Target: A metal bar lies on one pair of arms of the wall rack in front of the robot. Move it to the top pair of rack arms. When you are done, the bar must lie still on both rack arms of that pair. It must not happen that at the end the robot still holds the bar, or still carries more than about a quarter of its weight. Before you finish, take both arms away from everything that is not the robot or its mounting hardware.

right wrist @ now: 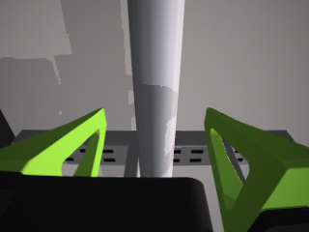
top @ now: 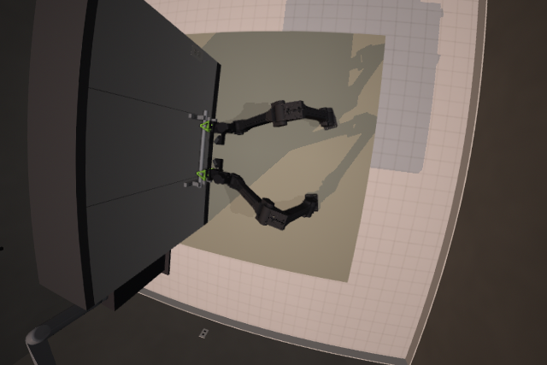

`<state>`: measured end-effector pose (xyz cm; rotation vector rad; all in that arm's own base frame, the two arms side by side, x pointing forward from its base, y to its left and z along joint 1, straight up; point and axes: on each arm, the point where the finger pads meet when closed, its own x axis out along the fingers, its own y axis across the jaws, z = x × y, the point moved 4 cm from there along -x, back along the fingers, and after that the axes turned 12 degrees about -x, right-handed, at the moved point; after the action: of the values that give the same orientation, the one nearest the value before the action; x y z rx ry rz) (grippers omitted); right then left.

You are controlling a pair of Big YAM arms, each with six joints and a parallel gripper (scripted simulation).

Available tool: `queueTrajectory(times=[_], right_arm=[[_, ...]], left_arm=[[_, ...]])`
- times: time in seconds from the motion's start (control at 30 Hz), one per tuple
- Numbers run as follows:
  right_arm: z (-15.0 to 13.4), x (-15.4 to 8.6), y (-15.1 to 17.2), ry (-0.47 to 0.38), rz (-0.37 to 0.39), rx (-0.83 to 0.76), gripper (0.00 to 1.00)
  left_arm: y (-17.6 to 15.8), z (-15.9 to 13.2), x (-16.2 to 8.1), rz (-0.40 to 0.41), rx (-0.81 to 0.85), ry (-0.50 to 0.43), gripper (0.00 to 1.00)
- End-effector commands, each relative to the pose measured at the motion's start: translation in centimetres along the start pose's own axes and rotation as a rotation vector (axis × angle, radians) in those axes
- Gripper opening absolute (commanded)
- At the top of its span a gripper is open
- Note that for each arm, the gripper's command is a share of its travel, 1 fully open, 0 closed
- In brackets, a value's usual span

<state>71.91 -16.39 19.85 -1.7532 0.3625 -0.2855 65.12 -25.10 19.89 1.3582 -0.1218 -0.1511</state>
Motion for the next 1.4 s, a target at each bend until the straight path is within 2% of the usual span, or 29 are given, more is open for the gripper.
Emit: queueTrajectory(times=[0.0, 0.1, 0.6, 0.67, 1.17, 1.37], right_arm=[[-1.5, 1.57, -4.84, 0.027, -0.083, 0.02, 0.69], [-1.5, 1.56, -4.84, 0.027, -0.083, 0.02, 0.67], [-1.5, 1.56, -4.84, 0.027, -0.083, 0.02, 0.33], [-1.5, 1.56, -4.84, 0.027, -0.083, 0.02, 0.33], [-1.5, 1.56, -4.84, 0.027, -0.083, 0.02, 0.0], [-1.5, 1.51, -4.84, 0.027, -0.083, 0.02, 0.0]], left_arm=[[1.78, 0.08, 1.63, 0.037, -0.016, -0.002, 0.69], [1.78, 0.08, 1.63, 0.037, -0.016, -0.002, 0.67], [1.78, 0.08, 1.63, 0.037, -0.016, -0.002, 0.33], [1.78, 0.08, 1.63, 0.037, -0.016, -0.002, 0.33], [1.78, 0.08, 1.63, 0.037, -0.016, -0.002, 0.0], [1.78, 0.08, 1.57, 0.037, -0.016, -0.002, 0.0]])
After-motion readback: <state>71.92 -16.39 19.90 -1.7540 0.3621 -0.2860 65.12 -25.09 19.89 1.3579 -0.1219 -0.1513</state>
